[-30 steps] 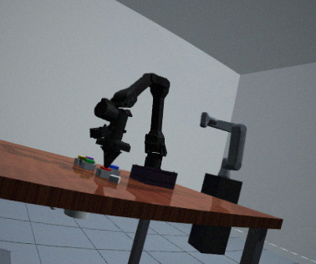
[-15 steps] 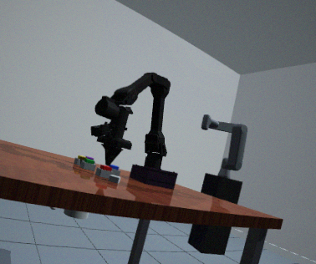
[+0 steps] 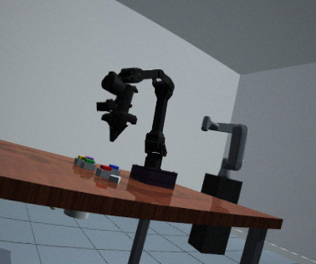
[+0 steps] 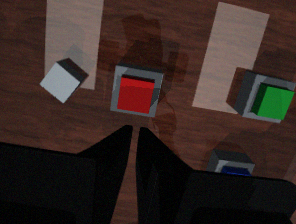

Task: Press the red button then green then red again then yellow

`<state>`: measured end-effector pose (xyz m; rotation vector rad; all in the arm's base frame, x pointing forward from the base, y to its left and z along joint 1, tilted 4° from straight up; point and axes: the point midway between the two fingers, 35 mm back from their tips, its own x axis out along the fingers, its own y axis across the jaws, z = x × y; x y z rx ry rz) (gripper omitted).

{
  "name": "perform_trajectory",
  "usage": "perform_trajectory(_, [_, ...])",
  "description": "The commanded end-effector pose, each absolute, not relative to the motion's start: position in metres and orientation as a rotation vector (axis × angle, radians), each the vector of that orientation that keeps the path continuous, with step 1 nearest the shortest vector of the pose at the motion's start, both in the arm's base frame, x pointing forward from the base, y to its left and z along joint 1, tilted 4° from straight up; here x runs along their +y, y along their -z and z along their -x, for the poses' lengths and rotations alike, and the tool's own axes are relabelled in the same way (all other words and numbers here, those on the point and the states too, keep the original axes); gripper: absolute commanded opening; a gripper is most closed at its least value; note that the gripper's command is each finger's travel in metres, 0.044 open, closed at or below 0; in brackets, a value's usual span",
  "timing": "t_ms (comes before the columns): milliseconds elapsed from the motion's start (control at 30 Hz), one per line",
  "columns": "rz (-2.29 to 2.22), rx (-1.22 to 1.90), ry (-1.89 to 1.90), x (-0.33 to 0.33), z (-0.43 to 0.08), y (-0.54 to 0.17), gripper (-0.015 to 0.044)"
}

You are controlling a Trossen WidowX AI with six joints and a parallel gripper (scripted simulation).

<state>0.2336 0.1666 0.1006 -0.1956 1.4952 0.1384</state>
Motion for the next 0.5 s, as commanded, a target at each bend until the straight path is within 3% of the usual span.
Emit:
perform_trajectory(0, [0.196, 1.505, -0.126, 0.14, -0.246, -0.103, 0.002])
perform_trajectory(267, [0.205, 1.502, -0.116, 0.04, -0.275, -0.109, 0.002])
perform_trajectory(467, [0.206, 1.502, -0.115, 0.03, -0.279, -0.087, 0.002])
